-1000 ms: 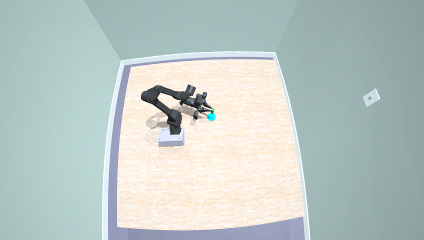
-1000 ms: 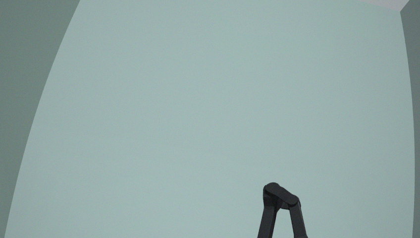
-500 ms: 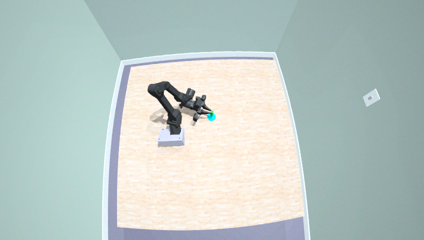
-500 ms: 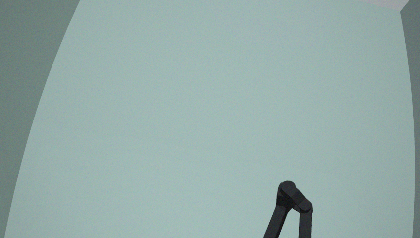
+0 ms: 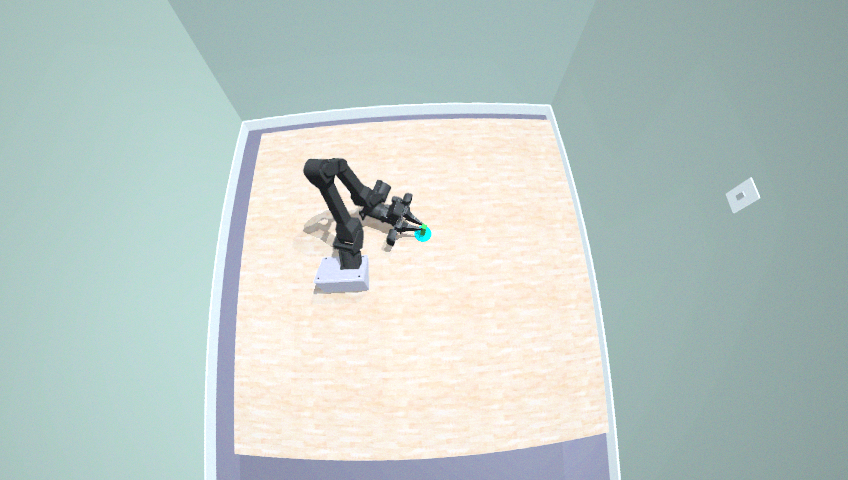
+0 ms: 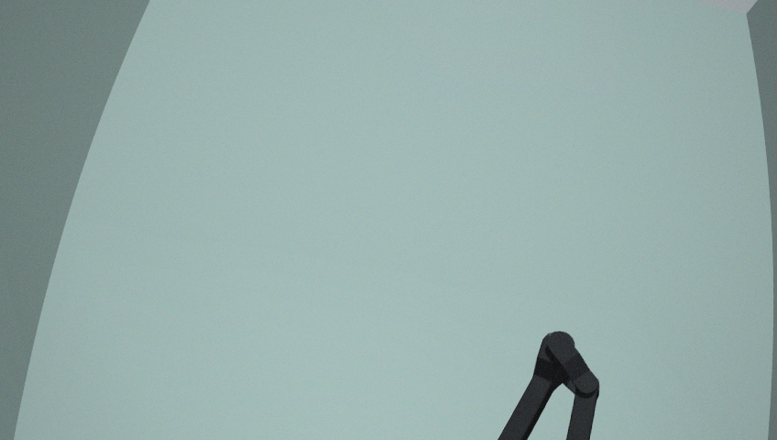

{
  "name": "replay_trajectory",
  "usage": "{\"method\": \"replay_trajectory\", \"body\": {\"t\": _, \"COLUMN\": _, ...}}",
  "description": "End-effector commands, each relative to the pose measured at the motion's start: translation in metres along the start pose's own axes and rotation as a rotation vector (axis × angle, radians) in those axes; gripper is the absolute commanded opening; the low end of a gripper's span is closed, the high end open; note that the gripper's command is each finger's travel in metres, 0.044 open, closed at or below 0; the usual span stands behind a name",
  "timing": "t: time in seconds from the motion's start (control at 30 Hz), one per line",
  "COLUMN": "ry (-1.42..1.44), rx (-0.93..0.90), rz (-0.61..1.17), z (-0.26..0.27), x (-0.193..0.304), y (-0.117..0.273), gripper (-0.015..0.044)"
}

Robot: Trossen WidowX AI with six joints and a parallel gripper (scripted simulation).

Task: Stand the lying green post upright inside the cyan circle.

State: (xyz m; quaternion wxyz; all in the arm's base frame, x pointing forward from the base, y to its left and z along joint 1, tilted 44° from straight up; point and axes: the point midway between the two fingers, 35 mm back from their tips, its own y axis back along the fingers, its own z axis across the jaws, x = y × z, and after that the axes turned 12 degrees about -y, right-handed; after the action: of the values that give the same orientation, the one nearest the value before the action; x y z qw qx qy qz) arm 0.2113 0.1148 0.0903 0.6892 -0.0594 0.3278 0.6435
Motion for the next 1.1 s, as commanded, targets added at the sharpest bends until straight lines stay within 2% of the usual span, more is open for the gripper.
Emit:
{"method": "replay_trajectory", "body": {"t": 0.0, "ry": -0.002, "rx": 0.000, "rz": -0.004, "z": -0.001, "x": 0.001, "y": 0.000, "gripper": 0.0022}}
{"method": "replay_trajectory", "body": {"t": 0.1, "ry": -0.002, "rx": 0.000, "rz": -0.004, "z": -0.001, "x": 0.001, "y": 0.000, "gripper": 0.0022}}
{"method": "replay_trajectory", "body": {"t": 0.57, "ry": -0.002, "rx": 0.000, "rz": -0.004, "z": -0.001, "x": 0.001, "y": 0.000, "gripper": 0.0390}}
{"method": "replay_trajectory", "body": {"t": 1.07, "ry": -0.005, "rx": 0.012, "rz": -0.003, "z": 0.015, "x": -0.043, "y": 0.001, "gripper": 0.0400}}
